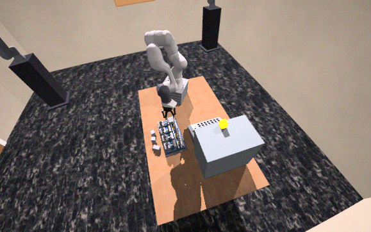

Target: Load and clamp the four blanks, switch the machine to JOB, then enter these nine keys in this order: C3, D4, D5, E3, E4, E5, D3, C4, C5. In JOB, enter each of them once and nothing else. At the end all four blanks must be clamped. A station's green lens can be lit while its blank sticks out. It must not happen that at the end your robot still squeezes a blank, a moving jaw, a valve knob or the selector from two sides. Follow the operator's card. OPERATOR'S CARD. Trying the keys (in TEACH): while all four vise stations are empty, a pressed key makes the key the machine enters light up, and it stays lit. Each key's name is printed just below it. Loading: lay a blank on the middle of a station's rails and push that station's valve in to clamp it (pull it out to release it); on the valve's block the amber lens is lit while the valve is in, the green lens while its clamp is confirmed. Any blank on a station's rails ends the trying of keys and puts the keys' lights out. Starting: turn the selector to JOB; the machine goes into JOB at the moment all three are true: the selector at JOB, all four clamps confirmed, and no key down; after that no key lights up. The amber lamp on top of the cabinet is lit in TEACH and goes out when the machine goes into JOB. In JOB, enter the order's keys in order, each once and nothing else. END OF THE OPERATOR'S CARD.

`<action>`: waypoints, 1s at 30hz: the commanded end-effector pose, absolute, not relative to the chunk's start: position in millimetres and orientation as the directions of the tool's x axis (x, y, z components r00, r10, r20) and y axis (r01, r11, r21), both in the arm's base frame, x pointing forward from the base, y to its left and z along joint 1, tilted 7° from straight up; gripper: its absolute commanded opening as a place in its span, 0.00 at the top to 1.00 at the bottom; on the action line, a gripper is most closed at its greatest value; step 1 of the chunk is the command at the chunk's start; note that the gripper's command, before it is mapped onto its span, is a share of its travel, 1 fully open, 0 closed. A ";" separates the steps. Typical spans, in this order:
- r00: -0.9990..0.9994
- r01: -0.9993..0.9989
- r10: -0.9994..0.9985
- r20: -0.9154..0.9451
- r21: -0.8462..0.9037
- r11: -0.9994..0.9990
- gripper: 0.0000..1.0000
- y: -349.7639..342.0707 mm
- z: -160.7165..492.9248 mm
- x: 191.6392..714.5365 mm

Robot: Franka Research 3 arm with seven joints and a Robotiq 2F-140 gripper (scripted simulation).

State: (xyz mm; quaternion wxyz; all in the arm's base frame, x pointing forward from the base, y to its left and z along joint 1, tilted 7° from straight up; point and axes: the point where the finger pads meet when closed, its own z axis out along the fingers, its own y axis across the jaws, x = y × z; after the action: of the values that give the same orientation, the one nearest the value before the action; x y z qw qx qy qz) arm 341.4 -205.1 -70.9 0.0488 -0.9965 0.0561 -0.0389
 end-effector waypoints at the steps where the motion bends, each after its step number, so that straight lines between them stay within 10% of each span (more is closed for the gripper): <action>1: 0.990 -0.112 -0.120 0.075 -0.101 -0.989 0.60 -206.0 -70.7 342.2; 30: 0.990 -0.112 -0.120 0.075 -0.101 -0.989 0.60 -209.7 -30.3 338.8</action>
State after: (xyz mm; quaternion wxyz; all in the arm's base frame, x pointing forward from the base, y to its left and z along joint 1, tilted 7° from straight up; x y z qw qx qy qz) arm 343.2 -209.2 -39.4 0.0431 -0.9952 0.0747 -0.0463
